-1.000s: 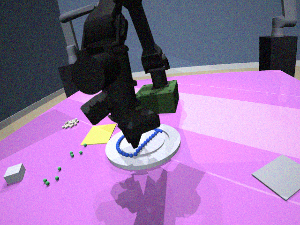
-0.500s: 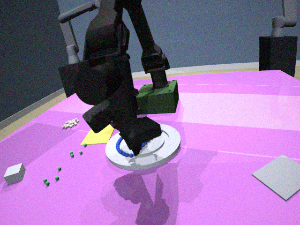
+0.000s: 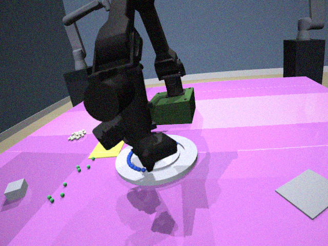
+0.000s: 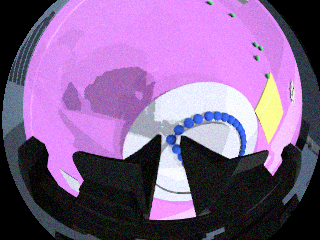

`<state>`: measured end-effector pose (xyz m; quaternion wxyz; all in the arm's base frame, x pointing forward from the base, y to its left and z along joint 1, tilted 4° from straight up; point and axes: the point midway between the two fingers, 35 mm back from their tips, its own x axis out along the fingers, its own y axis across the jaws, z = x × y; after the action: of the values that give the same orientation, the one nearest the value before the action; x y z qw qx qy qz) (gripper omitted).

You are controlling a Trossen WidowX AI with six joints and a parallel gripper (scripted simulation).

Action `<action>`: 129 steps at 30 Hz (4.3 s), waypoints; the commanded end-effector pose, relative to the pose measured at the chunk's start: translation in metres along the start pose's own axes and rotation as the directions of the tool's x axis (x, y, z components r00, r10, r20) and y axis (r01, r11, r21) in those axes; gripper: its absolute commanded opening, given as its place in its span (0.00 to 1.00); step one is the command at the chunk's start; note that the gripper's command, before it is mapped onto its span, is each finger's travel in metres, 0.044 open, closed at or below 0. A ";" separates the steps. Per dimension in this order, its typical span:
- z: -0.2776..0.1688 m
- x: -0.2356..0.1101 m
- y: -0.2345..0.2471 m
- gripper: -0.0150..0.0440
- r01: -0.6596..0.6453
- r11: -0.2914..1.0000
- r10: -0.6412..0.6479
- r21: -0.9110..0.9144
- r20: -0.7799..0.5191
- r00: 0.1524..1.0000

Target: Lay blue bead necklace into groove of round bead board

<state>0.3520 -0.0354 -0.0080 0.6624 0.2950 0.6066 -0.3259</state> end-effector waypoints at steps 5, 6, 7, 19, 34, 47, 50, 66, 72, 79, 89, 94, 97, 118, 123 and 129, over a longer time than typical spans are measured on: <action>0.000 0.000 0.000 0.25 -0.001 1.000 0.001 0.000 0.001 1.000; 0.000 0.000 0.000 0.25 -0.001 1.000 0.001 0.000 0.001 1.000; 0.000 0.000 0.000 0.25 -0.001 1.000 0.001 0.000 0.001 1.000; 0.000 0.000 0.000 0.25 -0.001 1.000 0.001 0.000 0.001 1.000; 0.000 0.000 0.000 0.25 -0.001 1.000 0.001 0.000 0.001 1.000; 0.000 -0.007 -0.001 0.25 0.002 1.000 -0.002 0.002 -0.003 1.000; -0.001 -0.007 -0.001 0.25 0.003 1.000 -0.003 0.002 -0.003 1.000; 0.001 0.002 0.002 0.25 0.003 1.000 -0.003 0.002 -0.003 1.000; 0.002 -0.001 0.003 0.39 -0.002 1.000 0.002 -0.001 0.002 1.000; 0.002 -0.001 0.003 0.70 -0.002 1.000 0.002 -0.001 0.002 1.000; 0.002 -0.007 0.002 1.00 0.002 1.000 -0.002 0.002 -0.003 1.000; 0.002 -0.007 0.002 1.00 0.002 1.000 -0.002 0.002 -0.003 1.000; 0.002 -0.007 0.002 1.00 0.002 1.000 -0.002 0.002 -0.003 1.000; -0.008 -0.038 -0.003 0.46 0.000 0.818 -0.003 -0.576 -0.004 1.000; -0.008 -0.038 -0.003 0.46 0.000 0.818 -0.003 -0.576 -0.004 1.000; -0.008 -0.022 -0.003 0.46 0.000 0.818 -0.003 -0.576 -0.004 1.000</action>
<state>0.3455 -0.0286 0.0250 0.7231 0.0854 0.6730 -0.1301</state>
